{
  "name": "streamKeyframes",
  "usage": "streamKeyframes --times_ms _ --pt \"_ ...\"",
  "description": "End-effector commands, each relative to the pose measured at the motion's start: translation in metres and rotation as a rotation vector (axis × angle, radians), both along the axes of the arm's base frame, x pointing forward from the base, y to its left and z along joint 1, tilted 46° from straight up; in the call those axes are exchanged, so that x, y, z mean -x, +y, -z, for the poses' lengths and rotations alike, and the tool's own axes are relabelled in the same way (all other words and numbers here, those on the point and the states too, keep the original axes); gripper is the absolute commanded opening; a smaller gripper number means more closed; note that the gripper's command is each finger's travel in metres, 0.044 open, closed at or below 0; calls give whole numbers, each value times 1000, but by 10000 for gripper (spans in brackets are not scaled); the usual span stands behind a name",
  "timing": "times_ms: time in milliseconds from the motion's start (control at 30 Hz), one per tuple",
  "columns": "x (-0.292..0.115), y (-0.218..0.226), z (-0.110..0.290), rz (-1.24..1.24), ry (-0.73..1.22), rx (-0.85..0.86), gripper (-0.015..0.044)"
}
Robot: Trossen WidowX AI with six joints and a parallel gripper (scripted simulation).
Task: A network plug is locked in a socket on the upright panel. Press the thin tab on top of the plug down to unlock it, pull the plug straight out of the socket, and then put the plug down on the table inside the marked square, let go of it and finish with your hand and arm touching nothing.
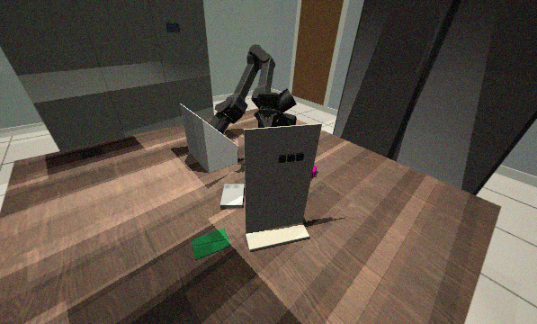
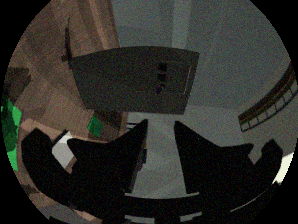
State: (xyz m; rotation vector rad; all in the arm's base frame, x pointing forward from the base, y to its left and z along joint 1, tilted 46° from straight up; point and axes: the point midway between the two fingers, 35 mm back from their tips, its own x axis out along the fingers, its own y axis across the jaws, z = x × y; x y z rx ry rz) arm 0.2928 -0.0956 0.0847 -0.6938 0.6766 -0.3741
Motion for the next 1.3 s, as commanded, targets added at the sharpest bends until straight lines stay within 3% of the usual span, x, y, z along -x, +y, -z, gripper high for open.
streamKeyframes --times_ms 0,1267 --pt "-11 -4 2 -4 0 1 156" --pt "-64 -28 20 -4 -3 3 156"
